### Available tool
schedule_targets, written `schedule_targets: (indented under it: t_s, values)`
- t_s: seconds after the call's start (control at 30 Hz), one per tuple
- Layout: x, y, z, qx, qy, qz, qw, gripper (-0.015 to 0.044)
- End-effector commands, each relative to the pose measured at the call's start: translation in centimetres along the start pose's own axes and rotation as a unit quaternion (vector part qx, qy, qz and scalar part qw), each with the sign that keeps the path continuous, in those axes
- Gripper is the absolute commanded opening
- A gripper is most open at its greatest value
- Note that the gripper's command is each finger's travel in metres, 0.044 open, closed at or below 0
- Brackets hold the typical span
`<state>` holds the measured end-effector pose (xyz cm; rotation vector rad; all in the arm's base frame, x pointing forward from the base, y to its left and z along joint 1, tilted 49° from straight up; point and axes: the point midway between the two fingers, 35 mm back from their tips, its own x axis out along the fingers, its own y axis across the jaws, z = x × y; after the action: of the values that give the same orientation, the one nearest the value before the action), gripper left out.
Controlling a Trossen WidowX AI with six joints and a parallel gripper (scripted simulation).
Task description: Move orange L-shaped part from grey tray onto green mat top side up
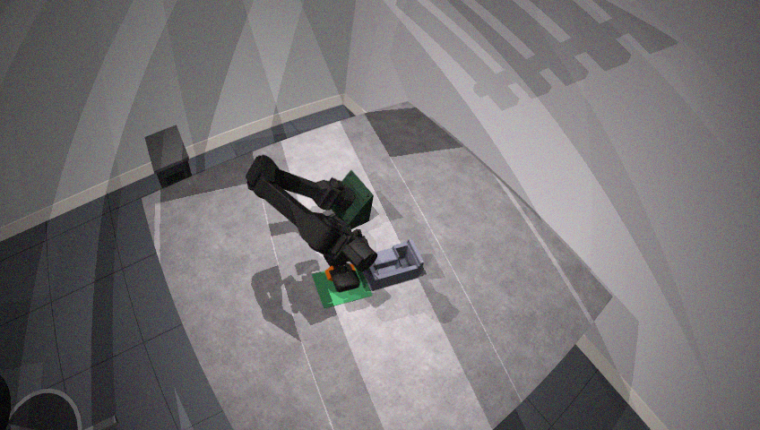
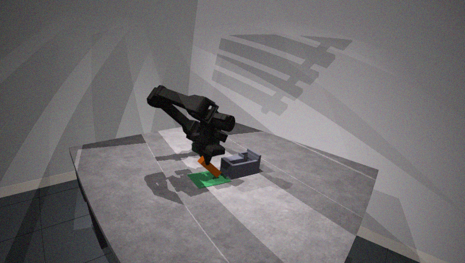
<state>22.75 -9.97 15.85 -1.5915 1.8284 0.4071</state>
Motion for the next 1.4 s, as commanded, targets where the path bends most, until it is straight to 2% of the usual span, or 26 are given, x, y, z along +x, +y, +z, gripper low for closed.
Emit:
schedule_targets:
  t_s: [0.0,0.6,1.1,1.37]
  values:
    - [0.28,0.19,-0.05,-0.003,0.003,0.000,1.000,0.0000]
    - [0.20,0.12,-0.02,0.000,0.000,0.001,1.000,0.0000]
    - [0.19,0.12,-0.02,0.000,0.000,0.001,1.000,0.0394]
    - [0.19,0.12,-0.02,0.000,0.000,0.001,1.000,0.0400]
